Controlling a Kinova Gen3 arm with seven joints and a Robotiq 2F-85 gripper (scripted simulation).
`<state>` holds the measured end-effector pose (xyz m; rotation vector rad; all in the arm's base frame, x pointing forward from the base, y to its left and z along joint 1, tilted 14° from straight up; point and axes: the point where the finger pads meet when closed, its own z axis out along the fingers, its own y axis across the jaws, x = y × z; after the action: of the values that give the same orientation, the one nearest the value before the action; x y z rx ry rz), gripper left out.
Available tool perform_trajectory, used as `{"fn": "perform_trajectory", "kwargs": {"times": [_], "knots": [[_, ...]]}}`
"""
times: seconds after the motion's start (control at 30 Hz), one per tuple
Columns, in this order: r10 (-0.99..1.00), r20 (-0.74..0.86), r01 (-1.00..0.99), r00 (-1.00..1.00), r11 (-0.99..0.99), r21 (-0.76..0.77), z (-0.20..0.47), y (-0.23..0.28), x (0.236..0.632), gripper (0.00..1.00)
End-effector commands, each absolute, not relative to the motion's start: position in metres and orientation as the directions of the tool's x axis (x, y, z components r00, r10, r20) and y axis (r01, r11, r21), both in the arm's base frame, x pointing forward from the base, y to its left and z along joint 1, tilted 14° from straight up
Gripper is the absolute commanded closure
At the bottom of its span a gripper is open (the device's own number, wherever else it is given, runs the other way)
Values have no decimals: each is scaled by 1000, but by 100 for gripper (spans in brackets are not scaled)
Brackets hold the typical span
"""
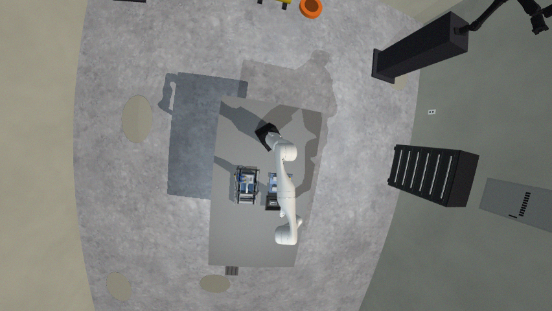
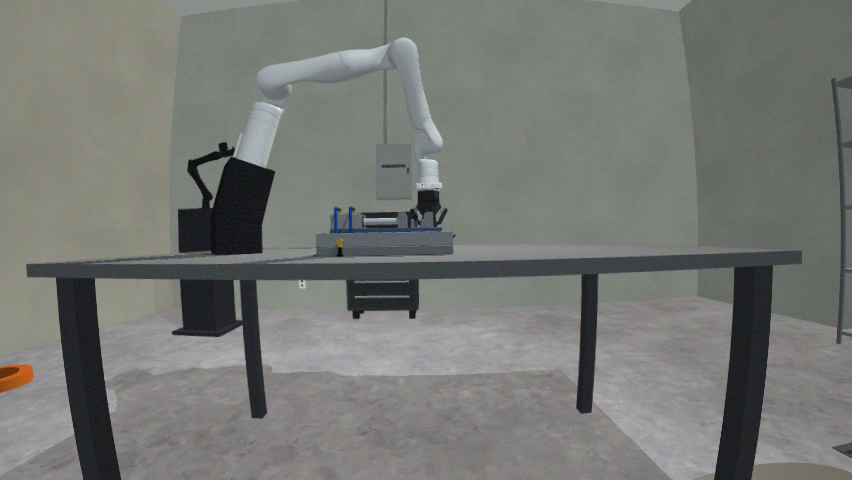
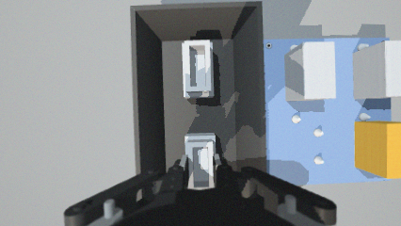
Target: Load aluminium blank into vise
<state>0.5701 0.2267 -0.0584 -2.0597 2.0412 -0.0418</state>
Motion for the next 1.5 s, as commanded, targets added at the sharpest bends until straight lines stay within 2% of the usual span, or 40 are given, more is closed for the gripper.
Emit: {"fn": "perform_trajectory", "kwargs": {"times": [0.0, 0.07, 0.1, 1.47], "knots": [[-989, -149, -981, 23, 6, -192, -57, 227, 571, 100], [-989, -149, -981, 23, 6, -192, -57, 227, 571, 100], [-989, -149, -981, 23, 6, -192, -57, 227, 571, 33], [-989, -149, -981, 23, 6, -192, -55, 226, 570, 33]]}}
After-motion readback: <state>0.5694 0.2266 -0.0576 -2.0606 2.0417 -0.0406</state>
